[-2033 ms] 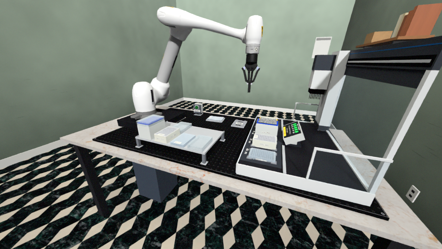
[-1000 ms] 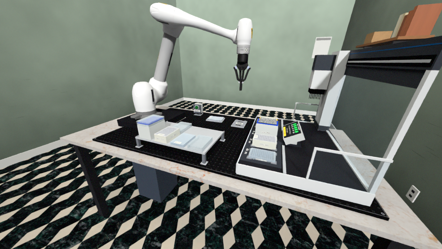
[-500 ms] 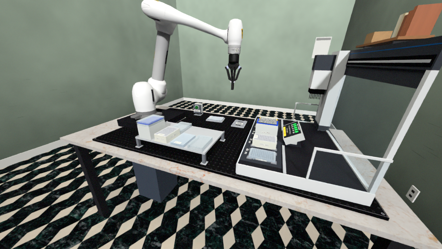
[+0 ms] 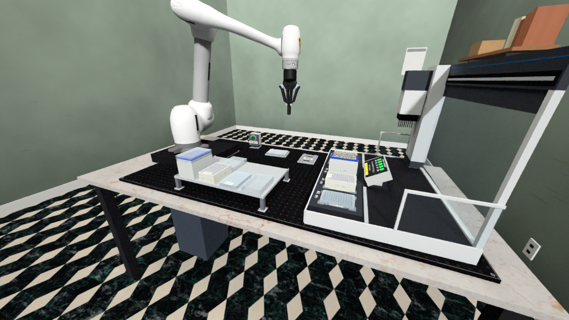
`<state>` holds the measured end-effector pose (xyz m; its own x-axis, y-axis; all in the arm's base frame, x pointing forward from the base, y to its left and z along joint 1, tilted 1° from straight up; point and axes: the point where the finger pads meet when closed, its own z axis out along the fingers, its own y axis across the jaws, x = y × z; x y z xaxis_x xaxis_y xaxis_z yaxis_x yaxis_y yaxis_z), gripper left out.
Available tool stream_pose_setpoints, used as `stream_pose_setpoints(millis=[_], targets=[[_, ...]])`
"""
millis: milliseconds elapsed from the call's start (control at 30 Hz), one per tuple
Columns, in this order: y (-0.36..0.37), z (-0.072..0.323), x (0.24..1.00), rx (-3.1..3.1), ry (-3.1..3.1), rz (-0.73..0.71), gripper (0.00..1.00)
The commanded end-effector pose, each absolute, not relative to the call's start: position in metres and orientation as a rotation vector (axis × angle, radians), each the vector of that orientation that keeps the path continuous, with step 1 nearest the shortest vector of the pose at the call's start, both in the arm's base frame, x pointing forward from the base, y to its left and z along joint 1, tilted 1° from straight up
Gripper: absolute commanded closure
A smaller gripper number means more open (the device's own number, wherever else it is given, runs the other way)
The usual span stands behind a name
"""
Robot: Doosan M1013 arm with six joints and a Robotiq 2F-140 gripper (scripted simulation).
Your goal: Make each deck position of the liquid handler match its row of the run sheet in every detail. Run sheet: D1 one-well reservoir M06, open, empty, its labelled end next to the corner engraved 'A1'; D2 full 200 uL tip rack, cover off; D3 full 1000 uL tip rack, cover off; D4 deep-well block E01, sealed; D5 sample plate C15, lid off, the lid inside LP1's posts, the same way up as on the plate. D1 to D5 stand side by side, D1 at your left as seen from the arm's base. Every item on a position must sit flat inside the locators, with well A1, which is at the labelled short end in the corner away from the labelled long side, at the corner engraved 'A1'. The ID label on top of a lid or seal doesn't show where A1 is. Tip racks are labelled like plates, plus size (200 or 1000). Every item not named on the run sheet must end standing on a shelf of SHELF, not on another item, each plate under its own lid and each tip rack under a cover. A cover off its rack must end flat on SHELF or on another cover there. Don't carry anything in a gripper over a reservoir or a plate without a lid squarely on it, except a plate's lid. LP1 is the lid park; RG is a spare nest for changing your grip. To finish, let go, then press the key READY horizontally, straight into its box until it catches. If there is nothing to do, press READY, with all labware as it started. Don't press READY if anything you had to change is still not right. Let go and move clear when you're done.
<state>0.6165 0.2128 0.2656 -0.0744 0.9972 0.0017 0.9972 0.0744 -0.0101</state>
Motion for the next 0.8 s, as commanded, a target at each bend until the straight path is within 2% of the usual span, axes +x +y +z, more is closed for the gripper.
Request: stream_pose_setpoints(millis=[0, 767], targets=[[0.213, 0.267, 0.601, -2.132, -2.297, 0.007, 0.9], [0.214, 0.268, 0.496, -2.132, -2.297, 0.007, 0.9]])
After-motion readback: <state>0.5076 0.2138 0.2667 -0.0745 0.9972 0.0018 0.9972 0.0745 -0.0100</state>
